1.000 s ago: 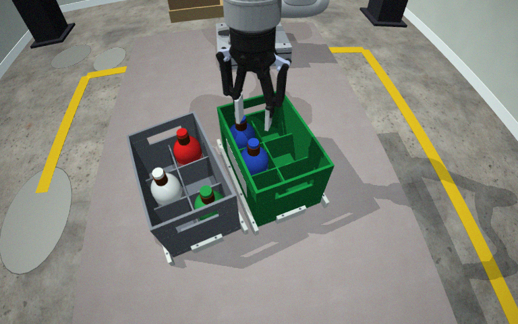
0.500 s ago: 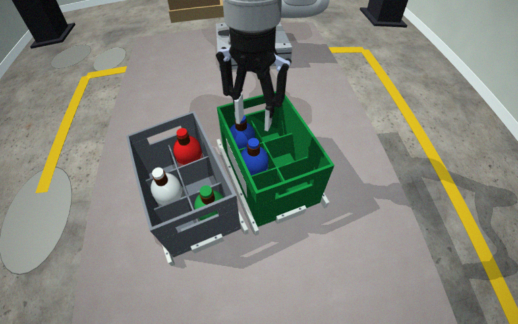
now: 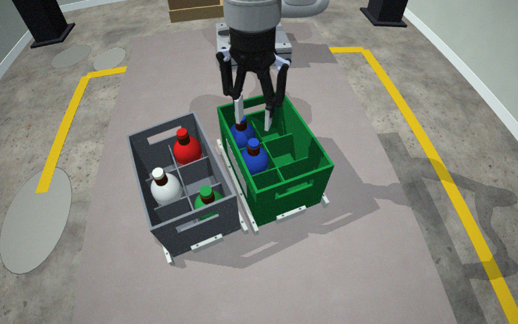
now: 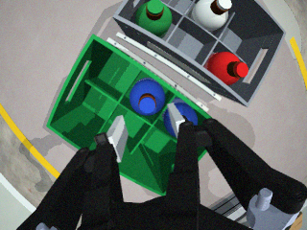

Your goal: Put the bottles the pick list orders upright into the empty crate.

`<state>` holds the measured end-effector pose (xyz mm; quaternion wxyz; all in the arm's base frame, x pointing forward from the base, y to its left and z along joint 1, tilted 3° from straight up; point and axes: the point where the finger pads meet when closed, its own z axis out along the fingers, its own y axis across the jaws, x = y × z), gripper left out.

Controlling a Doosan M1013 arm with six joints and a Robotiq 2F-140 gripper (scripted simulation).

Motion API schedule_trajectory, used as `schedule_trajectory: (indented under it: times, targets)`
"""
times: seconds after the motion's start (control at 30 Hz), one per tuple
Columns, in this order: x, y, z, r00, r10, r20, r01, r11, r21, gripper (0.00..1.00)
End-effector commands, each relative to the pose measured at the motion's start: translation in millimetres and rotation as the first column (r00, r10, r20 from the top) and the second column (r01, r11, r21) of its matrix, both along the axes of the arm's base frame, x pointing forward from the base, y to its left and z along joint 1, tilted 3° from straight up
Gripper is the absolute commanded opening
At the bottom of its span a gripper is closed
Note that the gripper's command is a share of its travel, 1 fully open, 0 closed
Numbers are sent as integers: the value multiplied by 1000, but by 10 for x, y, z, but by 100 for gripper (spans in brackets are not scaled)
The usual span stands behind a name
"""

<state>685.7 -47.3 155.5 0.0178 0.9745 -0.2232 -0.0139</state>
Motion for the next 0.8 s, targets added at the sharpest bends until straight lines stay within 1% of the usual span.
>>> schedule_trajectory:
  times: [0.0, 0.17, 0.23, 0.73, 0.77]
  targets:
    - [48, -113, 3, 1000, 0, 0, 0, 1000, 0, 38]
    - [112, -354, 7, 1000, 0, 0, 0, 1000, 0, 38]
    - [112, -354, 7, 1000, 0, 0, 0, 1000, 0, 38]
    - [305, -1079, 21, 1000, 0, 0, 0, 1000, 0, 38]
    - [305, -1079, 21, 1000, 0, 0, 0, 1000, 0, 38]
